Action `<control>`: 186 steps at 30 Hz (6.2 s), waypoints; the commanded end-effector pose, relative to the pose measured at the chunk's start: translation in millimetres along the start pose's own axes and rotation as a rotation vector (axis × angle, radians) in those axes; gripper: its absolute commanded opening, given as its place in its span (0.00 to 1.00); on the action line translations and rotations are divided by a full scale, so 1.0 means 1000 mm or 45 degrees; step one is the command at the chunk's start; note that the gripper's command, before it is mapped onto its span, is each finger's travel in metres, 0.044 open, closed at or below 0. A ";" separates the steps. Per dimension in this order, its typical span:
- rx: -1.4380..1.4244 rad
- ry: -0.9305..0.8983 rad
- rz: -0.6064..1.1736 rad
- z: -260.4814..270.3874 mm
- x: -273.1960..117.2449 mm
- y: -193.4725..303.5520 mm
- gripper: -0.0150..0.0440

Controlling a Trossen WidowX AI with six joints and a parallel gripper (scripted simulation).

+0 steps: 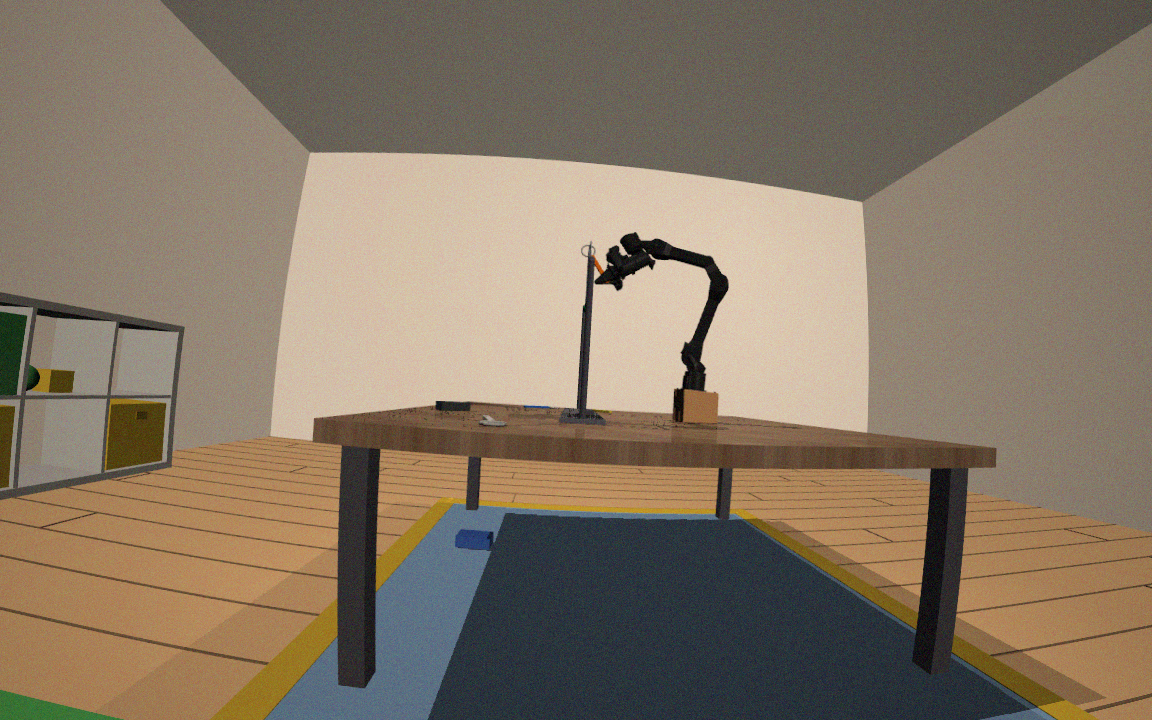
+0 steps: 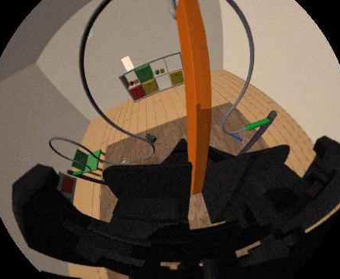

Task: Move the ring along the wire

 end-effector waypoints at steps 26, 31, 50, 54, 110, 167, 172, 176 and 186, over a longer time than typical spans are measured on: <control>-0.407 0.240 -0.031 0.004 0.000 0.003 0.00; -0.475 0.280 -0.035 0.004 0.000 0.004 0.00; -0.734 0.433 -0.049 0.005 0.002 0.007 0.00; -0.789 0.465 -0.052 0.005 0.002 0.007 0.00; -1.555 0.915 -0.089 0.002 0.007 0.014 0.00; -2.332 1.374 -0.118 -0.005 0.010 0.019 0.00; -2.394 1.411 -0.120 -0.005 0.010 0.019 0.00; -2.436 1.437 -0.121 -0.006 0.011 0.020 0.00; -2.496 1.474 -0.123 -0.010 0.013 0.024 0.00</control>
Point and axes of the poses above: the point midway between the two fingers, 35 mm back from their tips, its own x axis out along the fingers, its own z axis across the jaws, y = z × x, the point moved 8 cm from there along -x, back along the fingers, and after that the axes turned 8 degrees about -x, right-handed, at the moved point
